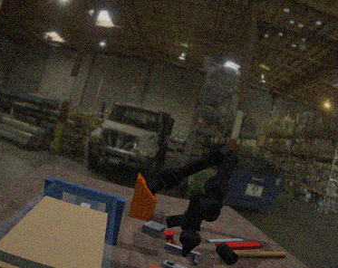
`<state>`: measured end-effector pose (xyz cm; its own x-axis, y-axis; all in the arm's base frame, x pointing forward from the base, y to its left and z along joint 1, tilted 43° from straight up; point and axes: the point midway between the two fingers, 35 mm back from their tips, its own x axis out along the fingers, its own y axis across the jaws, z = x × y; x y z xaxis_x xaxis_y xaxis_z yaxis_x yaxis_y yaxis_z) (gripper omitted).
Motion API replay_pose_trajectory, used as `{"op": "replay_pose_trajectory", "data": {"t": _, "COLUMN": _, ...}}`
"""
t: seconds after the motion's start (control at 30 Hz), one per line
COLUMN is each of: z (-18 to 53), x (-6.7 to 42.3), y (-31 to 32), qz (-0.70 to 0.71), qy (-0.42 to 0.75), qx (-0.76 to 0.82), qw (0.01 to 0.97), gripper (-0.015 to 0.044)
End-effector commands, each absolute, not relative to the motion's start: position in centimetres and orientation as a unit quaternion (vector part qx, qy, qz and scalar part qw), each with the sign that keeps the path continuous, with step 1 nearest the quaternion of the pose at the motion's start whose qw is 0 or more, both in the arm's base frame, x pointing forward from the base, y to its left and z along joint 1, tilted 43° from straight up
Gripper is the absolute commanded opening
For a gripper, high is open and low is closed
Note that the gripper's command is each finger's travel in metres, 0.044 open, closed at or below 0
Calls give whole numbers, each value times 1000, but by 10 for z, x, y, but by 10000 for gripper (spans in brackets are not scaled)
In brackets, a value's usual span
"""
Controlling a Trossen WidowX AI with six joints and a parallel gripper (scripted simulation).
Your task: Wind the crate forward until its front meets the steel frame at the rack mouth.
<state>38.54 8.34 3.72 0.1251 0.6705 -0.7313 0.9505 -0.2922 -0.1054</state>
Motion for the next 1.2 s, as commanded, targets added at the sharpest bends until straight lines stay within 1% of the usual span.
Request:
{"op": "replay_pose_trajectory", "data": {"t": 0.0, "z": 30, "x": 384, "y": 86, "qz": -358, "qy": 560, "qx": 721, "qw": 196, "gripper": 440}}
{"op": "replay_pose_trajectory", "data": {"t": 0.43, "z": 22, "x": 385, "y": 93, "qz": -358, "qy": 560, "qx": 721, "qw": 196, "gripper": 440}}
{"op": "replay_pose_trajectory", "data": {"t": 0.9, "z": 27, "x": 386, "y": 93, "qz": -352, "qy": 561, "qx": 722, "qw": 198, "gripper": 72}}
{"op": "replay_pose_trajectory", "data": {"t": 1.17, "z": 27, "x": 386, "y": 93, "qz": -352, "qy": 561, "qx": 722, "qw": 198, "gripper": 19}}
